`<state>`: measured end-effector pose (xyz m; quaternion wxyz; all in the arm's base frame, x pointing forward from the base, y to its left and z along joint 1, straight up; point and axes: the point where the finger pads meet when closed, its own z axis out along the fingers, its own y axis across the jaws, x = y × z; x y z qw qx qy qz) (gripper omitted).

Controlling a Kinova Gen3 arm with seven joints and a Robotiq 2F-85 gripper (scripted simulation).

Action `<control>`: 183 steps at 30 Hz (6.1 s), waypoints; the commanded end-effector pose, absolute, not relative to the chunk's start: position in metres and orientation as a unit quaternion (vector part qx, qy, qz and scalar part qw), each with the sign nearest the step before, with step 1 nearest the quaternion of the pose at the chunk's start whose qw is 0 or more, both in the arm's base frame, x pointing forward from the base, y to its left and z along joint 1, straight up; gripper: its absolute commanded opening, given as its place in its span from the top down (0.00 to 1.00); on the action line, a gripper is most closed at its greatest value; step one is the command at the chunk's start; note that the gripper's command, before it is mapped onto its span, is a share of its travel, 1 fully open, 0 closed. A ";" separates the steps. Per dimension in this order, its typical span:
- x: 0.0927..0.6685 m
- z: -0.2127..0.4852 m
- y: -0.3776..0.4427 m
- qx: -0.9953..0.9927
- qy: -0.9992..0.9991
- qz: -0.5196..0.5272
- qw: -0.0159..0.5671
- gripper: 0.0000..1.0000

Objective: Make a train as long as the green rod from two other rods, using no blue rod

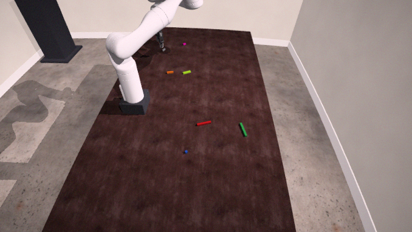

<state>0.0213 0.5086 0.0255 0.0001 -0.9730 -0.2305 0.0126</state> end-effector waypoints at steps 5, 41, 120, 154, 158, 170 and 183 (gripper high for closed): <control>0.014 0.025 0.509 -0.970 -0.243 0.012 0.001 0.00; -0.004 0.021 0.511 -0.958 -0.287 0.010 0.001 0.00; -0.040 0.013 0.512 -0.928 -0.373 0.004 0.002 0.00; -0.046 0.012 0.512 -0.922 -0.388 0.003 0.002 0.00; -0.046 0.012 0.512 -0.922 -0.388 0.003 0.002 0.00; -0.046 0.012 0.512 -0.922 -0.388 0.003 0.002 0.00; -0.046 0.012 0.512 -0.922 -0.388 0.003 0.002 0.00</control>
